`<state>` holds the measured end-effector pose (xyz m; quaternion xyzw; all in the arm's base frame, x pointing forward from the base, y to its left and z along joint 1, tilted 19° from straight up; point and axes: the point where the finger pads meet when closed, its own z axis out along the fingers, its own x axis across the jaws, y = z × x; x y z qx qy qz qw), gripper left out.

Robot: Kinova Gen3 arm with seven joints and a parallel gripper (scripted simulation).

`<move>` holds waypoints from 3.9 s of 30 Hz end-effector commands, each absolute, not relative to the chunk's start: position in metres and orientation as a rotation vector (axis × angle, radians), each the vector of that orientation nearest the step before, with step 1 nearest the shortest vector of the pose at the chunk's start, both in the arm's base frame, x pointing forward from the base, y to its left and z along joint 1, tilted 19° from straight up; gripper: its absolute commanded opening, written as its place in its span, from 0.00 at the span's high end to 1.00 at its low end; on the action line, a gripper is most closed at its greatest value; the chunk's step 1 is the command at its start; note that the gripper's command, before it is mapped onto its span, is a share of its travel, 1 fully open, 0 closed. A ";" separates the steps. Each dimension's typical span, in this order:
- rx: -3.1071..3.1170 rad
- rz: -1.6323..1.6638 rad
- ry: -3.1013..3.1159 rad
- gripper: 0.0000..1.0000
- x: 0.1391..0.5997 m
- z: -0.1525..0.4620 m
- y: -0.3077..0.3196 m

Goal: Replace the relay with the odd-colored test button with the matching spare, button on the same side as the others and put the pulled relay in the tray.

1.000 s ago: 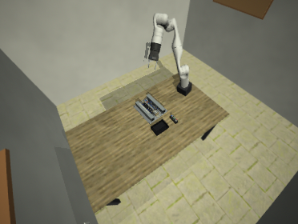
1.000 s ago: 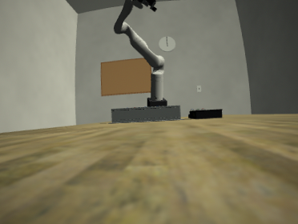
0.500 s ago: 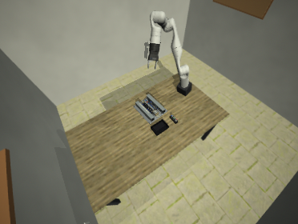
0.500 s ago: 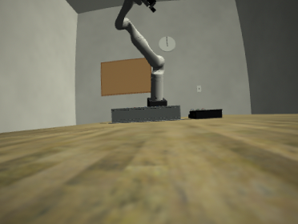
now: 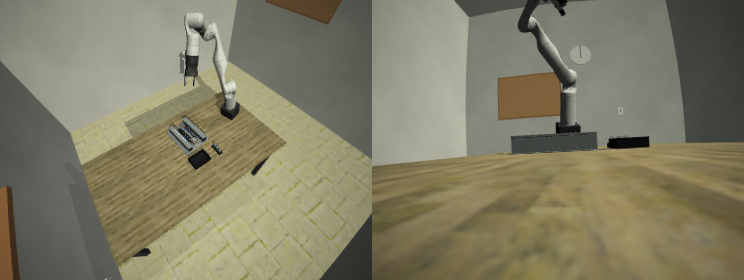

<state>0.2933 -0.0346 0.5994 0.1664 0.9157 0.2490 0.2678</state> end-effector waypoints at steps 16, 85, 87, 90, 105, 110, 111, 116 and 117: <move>0.267 0.477 2.617 0.00 0.297 0.602 -0.026; -0.090 0.090 2.821 0.00 0.295 0.601 -0.027; -0.090 0.090 2.821 0.00 0.295 0.601 -0.027; -0.090 0.090 2.821 0.00 0.295 0.601 -0.027; -0.090 0.090 2.821 0.00 0.295 0.601 -0.029; -0.090 0.090 2.821 0.00 0.295 0.601 -0.029; -0.090 0.090 2.821 0.00 0.295 0.601 -0.029; -0.090 0.090 2.821 0.00 0.295 0.601 -0.030; -0.090 0.090 2.821 0.00 0.295 0.601 -0.030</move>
